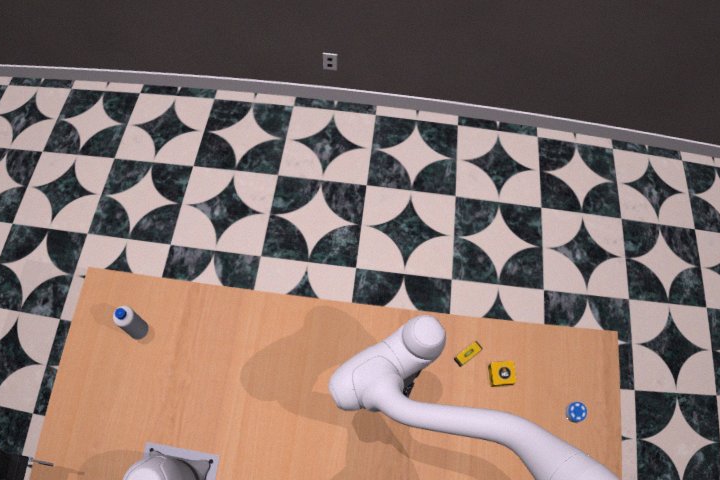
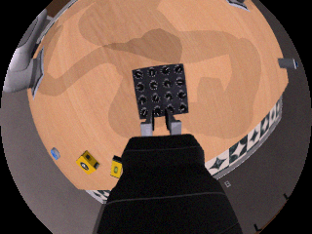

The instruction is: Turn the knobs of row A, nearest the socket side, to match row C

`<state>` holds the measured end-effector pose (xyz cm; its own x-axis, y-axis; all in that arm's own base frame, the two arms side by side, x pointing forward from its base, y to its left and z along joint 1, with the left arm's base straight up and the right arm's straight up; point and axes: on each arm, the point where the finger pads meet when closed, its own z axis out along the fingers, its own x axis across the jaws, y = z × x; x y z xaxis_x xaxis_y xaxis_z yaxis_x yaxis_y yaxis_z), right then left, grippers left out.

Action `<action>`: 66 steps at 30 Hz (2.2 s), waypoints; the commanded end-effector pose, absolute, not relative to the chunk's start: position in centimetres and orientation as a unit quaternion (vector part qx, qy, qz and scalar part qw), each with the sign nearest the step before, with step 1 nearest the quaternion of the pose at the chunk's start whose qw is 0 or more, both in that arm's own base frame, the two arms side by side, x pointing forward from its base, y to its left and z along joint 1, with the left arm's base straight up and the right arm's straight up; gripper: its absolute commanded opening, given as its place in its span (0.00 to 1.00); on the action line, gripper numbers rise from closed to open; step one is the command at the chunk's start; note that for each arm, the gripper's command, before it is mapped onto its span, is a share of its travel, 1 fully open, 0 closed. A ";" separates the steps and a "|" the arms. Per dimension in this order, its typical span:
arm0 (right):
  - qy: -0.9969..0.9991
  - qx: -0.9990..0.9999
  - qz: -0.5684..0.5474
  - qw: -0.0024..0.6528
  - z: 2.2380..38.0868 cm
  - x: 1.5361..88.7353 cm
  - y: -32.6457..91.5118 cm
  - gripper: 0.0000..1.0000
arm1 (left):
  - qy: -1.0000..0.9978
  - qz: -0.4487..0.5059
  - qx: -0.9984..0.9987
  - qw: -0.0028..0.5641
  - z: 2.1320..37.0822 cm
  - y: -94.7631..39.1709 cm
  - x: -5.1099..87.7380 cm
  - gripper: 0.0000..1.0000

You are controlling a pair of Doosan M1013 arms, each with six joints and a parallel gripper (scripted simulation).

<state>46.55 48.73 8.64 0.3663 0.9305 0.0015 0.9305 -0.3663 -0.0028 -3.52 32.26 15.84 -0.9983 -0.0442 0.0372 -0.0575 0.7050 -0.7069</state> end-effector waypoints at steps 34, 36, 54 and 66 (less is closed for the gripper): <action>0.056 -0.998 0.000 0.001 9.7 46.9 50.6 0.46 | -0.923 0.383 0.028 0.009 15.9 32.3 -3.5 1.00; 0.092 -0.996 0.000 0.001 9.7 47.0 50.6 0.46 | -0.923 0.383 0.028 0.009 15.9 32.3 -3.5 1.00; 0.398 -0.918 0.000 0.001 10.1 47.3 50.0 0.46 | -0.923 0.383 0.028 0.009 15.9 32.3 -3.5 1.00; 0.577 -0.817 0.000 0.001 10.4 47.1 49.1 0.46 | -0.923 0.383 0.028 0.009 15.9 32.3 -3.5 1.00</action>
<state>47.14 49.32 10.24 0.4446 -0.8957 -0.0099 -0.8957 -0.4447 0.0023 -3.52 32.26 15.84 -0.9983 -0.0442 0.0372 -0.0575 0.7050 -0.7069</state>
